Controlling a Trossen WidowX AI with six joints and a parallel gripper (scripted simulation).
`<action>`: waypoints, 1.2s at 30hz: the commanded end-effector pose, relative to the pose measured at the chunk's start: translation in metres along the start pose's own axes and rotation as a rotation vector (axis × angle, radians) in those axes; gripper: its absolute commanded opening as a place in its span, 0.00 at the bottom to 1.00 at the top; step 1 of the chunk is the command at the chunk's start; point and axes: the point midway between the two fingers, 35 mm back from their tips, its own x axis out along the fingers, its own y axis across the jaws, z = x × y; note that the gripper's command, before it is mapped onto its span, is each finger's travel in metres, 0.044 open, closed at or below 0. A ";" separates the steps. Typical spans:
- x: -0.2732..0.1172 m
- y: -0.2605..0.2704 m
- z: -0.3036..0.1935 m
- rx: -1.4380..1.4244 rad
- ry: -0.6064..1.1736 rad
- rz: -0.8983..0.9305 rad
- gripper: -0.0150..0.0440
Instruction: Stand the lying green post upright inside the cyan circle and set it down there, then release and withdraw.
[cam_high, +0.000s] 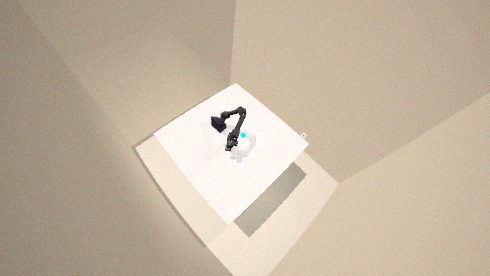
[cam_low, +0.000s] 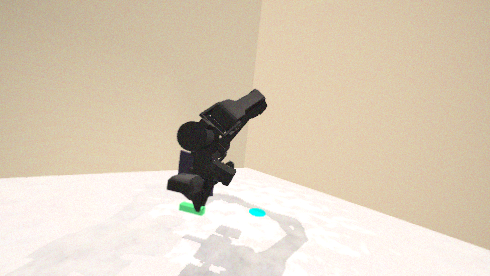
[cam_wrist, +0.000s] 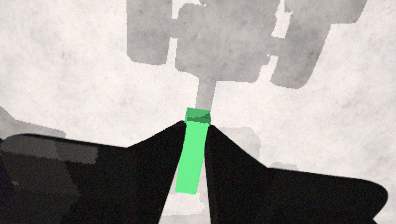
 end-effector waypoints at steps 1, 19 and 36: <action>-0.018 -0.003 0.002 -0.011 0.000 -0.015 0.29; -0.058 0.003 0.000 -0.007 -0.001 -0.012 0.29; -0.069 0.039 0.037 0.205 0.004 -0.025 0.29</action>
